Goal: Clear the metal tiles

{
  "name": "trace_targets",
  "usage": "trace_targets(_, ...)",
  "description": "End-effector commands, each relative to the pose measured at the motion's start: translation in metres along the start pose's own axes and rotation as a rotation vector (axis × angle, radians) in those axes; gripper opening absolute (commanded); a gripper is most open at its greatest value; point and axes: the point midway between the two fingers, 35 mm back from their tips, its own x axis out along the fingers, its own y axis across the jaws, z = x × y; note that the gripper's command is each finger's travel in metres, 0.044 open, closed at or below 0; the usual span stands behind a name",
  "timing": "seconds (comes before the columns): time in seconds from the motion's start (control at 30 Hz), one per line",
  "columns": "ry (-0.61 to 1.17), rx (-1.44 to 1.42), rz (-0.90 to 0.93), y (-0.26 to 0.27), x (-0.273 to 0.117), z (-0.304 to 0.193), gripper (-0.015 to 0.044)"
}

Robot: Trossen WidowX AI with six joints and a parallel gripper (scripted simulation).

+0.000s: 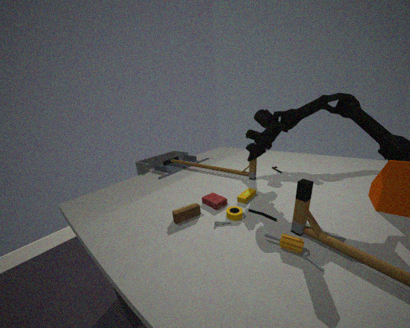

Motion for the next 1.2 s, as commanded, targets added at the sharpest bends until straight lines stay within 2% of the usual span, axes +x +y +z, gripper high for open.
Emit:
trace_targets(0.0, -0.001, 0.0, -0.001, 0.0, -0.001, 0.0, 0.0)
trace_targets(1.17, -0.006, 0.001, 0.004, 0.003, -0.03, -0.024, 0.0)
